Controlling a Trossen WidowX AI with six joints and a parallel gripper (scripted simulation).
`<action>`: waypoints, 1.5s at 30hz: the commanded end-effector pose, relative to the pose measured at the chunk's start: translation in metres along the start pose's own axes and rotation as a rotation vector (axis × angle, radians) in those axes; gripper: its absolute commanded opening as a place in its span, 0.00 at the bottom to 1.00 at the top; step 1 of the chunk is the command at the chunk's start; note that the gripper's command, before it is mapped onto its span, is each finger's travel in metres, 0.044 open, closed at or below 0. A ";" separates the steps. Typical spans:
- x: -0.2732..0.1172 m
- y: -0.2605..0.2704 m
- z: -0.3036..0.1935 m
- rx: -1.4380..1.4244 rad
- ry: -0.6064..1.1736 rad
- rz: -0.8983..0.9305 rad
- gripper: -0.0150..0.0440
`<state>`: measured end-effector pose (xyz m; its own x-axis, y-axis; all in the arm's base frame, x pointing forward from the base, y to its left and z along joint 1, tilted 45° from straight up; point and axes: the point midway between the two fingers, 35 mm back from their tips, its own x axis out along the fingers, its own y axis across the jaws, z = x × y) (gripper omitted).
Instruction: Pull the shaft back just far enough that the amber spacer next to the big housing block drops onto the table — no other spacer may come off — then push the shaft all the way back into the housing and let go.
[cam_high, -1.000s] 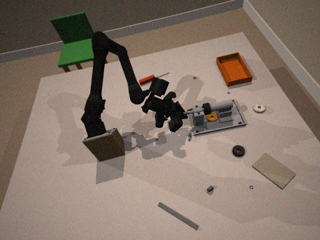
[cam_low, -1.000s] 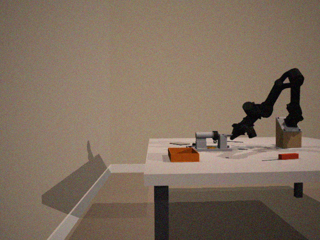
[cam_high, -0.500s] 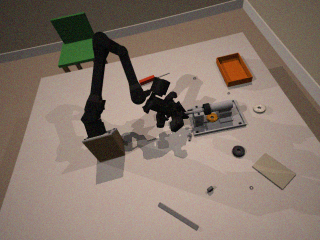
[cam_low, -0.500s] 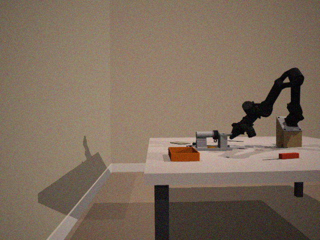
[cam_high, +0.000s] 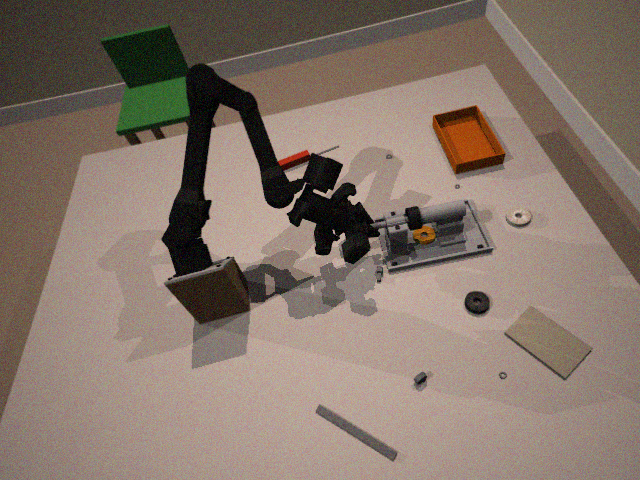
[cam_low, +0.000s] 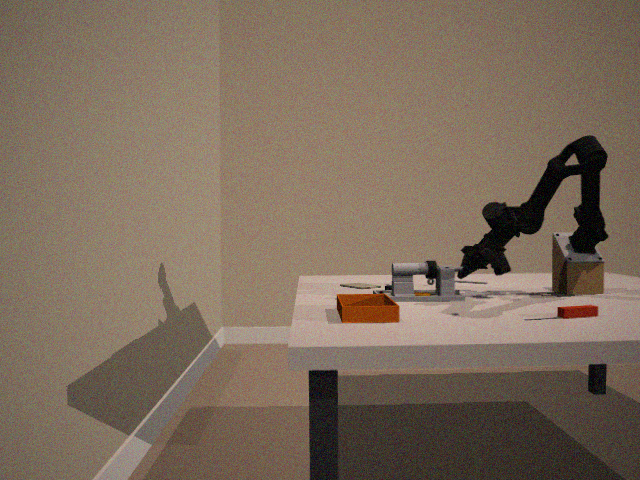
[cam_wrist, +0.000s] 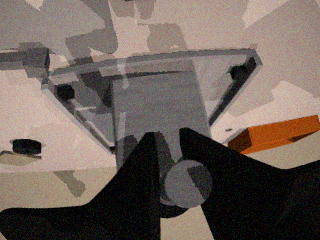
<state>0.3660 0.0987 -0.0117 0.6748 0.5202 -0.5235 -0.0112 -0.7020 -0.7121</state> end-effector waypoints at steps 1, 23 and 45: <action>0.002 -0.001 -0.002 -0.004 0.002 -0.002 0.25; 0.006 -0.001 -0.007 -0.004 0.002 -0.002 0.25; 0.011 -0.001 -0.012 -0.004 0.003 -0.002 0.25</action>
<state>0.3800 0.0991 -0.0120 0.6750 0.5202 -0.5233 -0.0111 -0.7020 -0.7121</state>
